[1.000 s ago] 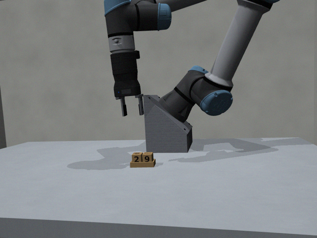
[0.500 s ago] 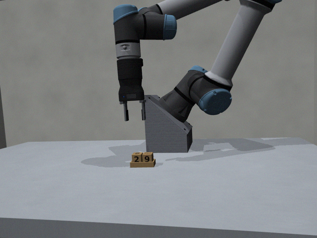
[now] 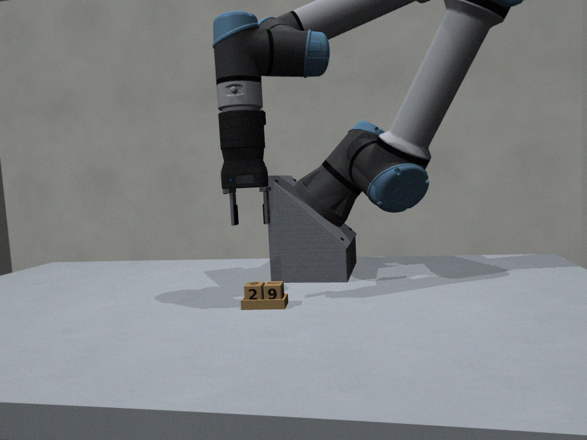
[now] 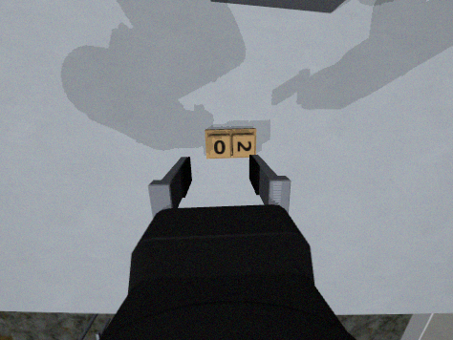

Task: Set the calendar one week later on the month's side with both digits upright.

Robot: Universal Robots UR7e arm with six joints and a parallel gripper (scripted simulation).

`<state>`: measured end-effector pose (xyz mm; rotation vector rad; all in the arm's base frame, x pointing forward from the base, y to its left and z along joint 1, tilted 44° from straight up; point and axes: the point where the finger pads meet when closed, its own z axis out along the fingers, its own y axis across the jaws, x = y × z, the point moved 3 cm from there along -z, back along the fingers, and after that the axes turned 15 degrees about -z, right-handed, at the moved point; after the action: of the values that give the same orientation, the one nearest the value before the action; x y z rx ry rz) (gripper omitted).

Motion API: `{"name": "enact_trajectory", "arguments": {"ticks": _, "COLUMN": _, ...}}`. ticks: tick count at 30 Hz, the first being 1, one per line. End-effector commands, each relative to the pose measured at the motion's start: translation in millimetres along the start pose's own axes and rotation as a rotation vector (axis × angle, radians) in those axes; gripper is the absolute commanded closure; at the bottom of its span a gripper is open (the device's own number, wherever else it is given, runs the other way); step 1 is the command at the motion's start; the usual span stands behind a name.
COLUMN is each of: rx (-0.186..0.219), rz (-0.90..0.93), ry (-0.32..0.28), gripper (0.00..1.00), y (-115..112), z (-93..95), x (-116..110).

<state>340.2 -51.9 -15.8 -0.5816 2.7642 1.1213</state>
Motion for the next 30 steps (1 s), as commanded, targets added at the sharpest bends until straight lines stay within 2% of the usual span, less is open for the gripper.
{"name": "enact_trajectory", "arguments": {"ticks": 1, "rx": 0.003, "rz": -0.001, "ry": -0.003, "gripper": 0.0, "y": -1, "z": -0.8, "x": 0}}
{"name": "enact_trajectory", "arguments": {"ticks": 11, "rx": 0.002, "rz": 0.012, "ry": -0.003, "gripper": 0.0, "y": 0, "z": -0.1, "x": 0}}
{"name": "enact_trajectory", "arguments": {"ticks": 20, "rx": -0.001, "rz": 0.094, "ry": -0.003, "gripper": 0.0, "y": 1, "z": 3.4, "x": 2}}
{"name": "enact_trajectory", "arguments": {"ticks": 30, "rx": -0.001, "rz": 0.345, "ry": -0.002, "gripper": 0.0, "y": 2, "z": 10.8, "x": 5}}
